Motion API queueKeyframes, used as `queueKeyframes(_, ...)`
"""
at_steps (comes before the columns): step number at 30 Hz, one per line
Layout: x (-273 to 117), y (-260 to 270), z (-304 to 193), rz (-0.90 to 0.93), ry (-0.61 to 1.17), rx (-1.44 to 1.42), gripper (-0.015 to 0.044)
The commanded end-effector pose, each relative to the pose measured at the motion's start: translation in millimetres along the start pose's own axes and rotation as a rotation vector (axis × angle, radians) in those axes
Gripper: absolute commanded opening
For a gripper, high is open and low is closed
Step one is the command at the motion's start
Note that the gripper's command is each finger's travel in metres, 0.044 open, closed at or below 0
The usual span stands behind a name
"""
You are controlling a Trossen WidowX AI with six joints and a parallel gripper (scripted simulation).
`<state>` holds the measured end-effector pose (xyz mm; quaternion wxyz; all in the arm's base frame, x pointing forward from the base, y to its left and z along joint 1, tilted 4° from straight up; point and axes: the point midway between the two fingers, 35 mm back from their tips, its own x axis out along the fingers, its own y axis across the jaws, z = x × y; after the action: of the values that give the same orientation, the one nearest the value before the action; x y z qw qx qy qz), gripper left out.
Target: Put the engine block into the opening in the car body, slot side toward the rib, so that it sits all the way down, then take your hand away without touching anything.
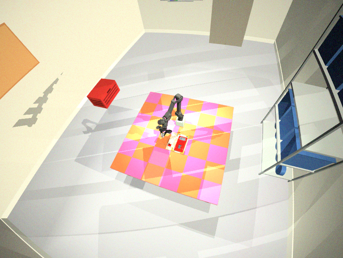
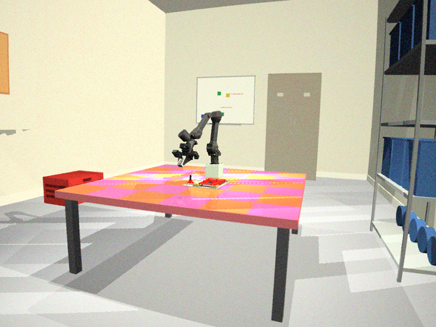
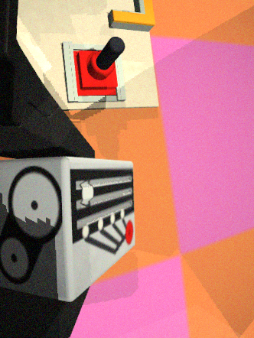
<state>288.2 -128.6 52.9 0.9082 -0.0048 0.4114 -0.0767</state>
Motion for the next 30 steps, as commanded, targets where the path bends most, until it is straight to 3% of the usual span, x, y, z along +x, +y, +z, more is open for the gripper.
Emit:
queueKeyframes(1,6,1,-7,0.006,-0.005,-0.002,0.0000)
queueKeyframes(30,47,1,-44,0.006,-0.004,-0.002,0.0000)
